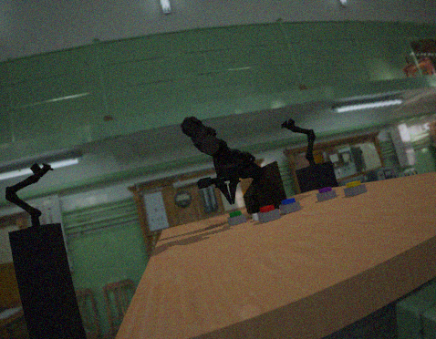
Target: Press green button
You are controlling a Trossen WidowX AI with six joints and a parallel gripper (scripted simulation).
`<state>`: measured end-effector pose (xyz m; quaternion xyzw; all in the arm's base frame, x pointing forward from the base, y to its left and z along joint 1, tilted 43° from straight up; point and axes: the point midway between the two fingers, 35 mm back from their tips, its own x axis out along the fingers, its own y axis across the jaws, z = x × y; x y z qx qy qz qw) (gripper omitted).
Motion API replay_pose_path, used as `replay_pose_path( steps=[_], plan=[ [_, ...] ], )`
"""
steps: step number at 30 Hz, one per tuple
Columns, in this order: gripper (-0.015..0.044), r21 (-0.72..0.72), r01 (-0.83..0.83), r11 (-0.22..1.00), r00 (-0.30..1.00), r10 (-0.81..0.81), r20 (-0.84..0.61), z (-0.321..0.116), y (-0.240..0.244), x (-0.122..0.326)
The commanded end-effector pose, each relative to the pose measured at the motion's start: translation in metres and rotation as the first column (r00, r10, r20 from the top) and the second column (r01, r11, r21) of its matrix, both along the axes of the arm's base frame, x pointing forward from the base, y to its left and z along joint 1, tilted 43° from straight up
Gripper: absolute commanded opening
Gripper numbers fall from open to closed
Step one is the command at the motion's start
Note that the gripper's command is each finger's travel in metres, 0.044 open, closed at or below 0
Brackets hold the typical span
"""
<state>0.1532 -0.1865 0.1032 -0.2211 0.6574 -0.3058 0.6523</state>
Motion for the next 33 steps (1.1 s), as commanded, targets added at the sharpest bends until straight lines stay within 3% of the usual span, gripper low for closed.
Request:
replay_pose_path(
  steps=[1,33],
  plan=[
    [0.0020,0.006,-0.004,1.000,1.000,0.004,-0.004,-0.004,-0.002,0.000],
    [0.0020,0.004,-0.004,1.000,1.000,0.004,-0.005,-0.026,-0.023,-0.002]
  ],
)
